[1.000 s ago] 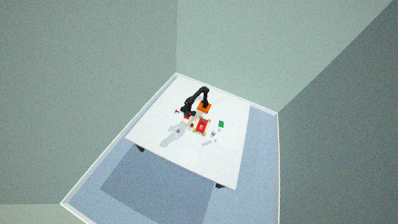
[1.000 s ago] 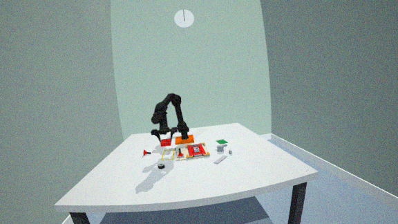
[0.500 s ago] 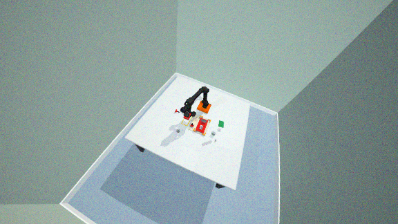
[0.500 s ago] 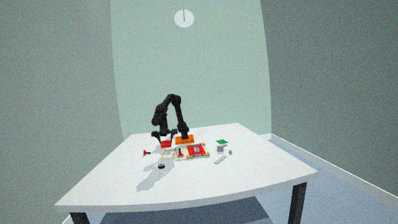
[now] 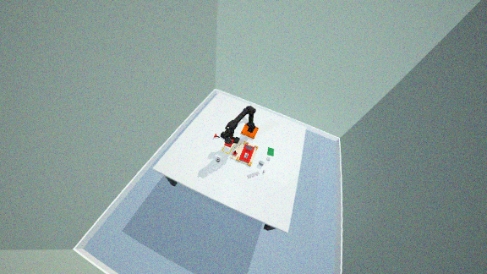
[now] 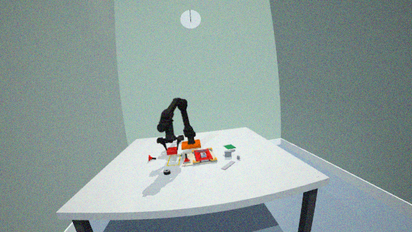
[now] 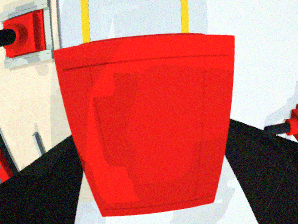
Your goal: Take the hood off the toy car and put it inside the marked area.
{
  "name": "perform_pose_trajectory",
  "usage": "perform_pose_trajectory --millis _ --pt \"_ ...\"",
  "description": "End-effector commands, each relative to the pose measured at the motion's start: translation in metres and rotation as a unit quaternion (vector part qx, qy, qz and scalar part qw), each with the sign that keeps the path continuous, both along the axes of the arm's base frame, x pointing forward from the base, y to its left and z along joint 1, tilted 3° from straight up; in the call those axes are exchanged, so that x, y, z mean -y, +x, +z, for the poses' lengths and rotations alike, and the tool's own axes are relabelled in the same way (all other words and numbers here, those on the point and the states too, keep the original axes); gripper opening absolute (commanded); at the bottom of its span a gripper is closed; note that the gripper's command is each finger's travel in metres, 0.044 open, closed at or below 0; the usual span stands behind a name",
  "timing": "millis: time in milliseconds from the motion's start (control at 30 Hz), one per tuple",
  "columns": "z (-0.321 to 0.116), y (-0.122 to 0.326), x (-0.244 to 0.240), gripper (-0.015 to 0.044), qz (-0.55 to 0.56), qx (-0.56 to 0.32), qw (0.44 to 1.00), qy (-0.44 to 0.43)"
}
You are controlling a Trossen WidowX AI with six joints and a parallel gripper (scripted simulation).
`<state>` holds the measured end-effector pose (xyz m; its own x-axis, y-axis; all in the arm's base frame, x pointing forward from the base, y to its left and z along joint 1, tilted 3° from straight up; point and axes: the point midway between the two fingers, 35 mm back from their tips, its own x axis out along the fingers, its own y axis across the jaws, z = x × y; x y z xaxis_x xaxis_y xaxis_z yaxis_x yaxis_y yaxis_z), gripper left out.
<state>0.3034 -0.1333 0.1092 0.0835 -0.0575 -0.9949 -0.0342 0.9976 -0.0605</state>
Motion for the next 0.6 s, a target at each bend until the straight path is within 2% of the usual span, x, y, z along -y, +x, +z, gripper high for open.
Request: perform_pose_trajectory --millis 0,567 --pt "-0.007 -0.001 -0.001 0.0 0.002 -0.005 1.0 0.005" --pt "-0.02 -0.001 -0.001 0.0 0.002 -0.005 1.0 0.005"
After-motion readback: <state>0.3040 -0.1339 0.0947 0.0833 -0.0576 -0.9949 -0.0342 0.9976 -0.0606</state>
